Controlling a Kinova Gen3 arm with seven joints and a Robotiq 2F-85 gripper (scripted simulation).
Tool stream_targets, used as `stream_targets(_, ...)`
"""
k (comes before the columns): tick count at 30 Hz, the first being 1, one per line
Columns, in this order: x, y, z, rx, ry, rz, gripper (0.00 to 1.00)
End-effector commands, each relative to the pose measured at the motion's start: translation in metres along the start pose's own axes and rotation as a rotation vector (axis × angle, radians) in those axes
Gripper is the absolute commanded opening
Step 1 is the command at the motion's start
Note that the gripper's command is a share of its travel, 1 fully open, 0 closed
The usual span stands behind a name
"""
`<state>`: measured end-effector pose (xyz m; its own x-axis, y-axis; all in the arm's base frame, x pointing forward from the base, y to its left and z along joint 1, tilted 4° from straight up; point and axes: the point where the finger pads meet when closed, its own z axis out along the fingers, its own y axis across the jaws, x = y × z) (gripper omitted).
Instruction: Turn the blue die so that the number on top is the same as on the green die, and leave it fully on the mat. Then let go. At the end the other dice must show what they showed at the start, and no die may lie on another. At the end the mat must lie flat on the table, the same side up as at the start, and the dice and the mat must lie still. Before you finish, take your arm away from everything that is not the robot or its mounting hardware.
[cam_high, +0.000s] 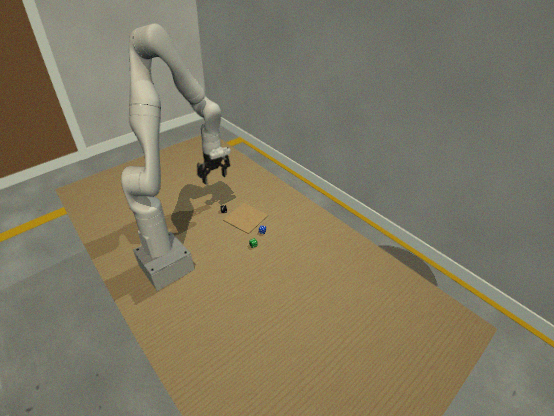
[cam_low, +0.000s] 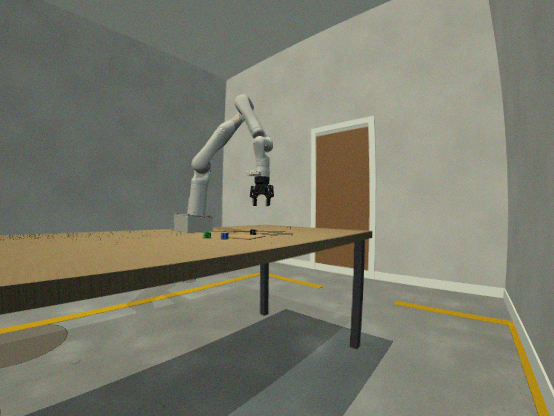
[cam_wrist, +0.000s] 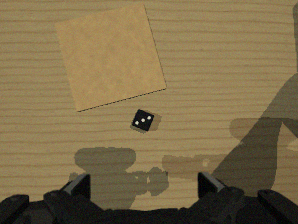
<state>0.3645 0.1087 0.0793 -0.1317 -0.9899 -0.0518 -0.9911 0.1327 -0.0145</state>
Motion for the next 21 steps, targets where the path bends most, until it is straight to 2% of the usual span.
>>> stream_targets(1,-0.008,-0.003,-0.012,0.017,-0.016,-0.012,1.00)
stream_targets(15,-0.007,-0.003,-0.013,0.017,-0.015,-0.008,1.00)
stream_targets(21,0.011,-0.012,-0.012,0.013,-0.014,0.071,1.00)
